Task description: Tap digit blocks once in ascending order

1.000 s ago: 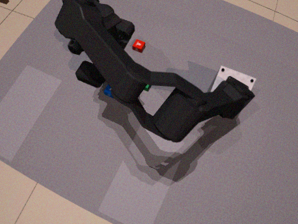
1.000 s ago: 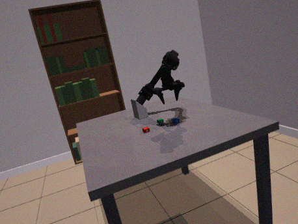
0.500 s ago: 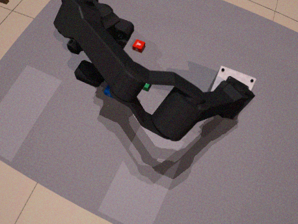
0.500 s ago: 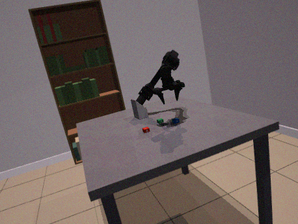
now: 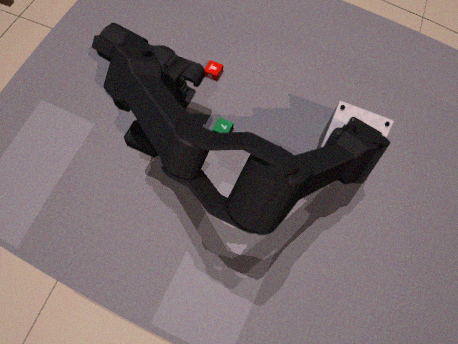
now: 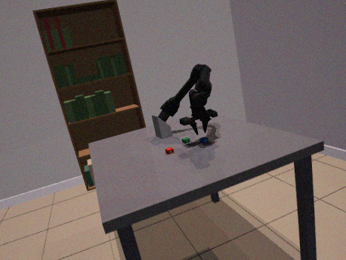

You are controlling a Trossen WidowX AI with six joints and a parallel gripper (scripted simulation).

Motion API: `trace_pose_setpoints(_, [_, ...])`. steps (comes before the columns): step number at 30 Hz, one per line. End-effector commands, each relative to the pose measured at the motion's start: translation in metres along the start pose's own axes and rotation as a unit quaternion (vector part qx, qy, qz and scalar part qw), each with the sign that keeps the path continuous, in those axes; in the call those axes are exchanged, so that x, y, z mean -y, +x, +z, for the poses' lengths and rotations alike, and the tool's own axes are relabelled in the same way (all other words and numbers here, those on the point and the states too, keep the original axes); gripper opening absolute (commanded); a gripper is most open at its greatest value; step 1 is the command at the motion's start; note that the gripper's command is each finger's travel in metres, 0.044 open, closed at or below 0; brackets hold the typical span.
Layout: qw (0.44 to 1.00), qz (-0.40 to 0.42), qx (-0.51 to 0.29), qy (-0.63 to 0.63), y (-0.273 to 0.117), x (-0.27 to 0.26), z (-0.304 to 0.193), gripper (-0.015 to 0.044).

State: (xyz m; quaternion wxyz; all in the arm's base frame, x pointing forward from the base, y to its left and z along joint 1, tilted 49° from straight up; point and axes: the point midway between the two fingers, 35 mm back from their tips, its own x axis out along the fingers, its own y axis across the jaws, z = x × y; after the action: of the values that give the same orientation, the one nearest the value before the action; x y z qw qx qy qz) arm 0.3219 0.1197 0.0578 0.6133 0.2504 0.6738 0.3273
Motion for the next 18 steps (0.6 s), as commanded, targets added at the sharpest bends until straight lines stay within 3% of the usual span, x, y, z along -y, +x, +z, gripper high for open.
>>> trace_pose_setpoints(1, [1.000, 0.003, 0.005, 0.005, 0.001, 0.001, 0.000, 0.0020])
trace_pose_setpoints(18, [1.000, 0.003, 0.005, 0.005, 0.012, 0.001, 0.000, 0.0020])
